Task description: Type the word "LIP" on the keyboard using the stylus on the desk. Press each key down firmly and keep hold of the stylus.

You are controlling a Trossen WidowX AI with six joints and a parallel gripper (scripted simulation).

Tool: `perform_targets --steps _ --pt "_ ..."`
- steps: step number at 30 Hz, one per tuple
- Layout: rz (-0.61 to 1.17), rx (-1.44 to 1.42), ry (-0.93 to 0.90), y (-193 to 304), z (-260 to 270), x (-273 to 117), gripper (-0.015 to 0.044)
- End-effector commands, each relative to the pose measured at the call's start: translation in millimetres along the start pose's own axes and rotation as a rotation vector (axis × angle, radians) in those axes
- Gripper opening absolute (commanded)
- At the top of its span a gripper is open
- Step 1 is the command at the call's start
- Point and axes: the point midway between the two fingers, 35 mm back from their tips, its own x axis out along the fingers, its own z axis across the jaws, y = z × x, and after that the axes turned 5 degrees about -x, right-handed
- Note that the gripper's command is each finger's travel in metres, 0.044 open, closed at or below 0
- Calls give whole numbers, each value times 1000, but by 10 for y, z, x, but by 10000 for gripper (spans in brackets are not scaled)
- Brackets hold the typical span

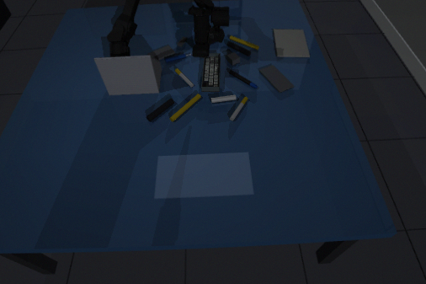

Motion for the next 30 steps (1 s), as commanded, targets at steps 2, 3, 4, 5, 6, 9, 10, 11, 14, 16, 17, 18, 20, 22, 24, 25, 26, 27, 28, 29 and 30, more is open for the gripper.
perform_targets --steps 2,3,4,5,6,9,10,11,14,16,17,18,20,22,24,25,26,27,28,29,30 --pt "-21 -8 6 -19 -2 -410 0" --pt "-21 -8 6 -19 -2 -410 0" --pt "-21 -8 6 -19 -2 -410 0" --pt "-25 -7 5 -27 -5 -399 0" --pt "-33 -3 4 -45 -14 -373 0" --pt "-37 -2 4 -53 -16 -367 0" --pt "-39 -6 4 -56 -13 -381 0" --pt "-40 -8 4 -56 -12 -389 26" --pt "-38 -7 4 -53 -15 -384 105" --pt "-39 -7 3 -53 -14 -385 53" --pt "-39 -7 3 -53 -14 -385 26" --pt "-39 -7 3 -53 -14 -385 0" --pt "-39 -7 3 -53 -14 -385 0" --pt "-39 -7 3 -53 -14 -385 0" --pt "-39 -7 3 -53 -14 -385 0" --pt "-39 -7 3 -53 -14 -385 0" --pt "-38 -7 3 -53 -14 -384 0" --pt "-38 -7 3 -53 -14 -384 0" --pt "-39 -7 3 -53 -14 -384 26" --pt "-39 -7 3 -53 -14 -384 53" --pt "-42 -10 5 -45 -5 -383 79"
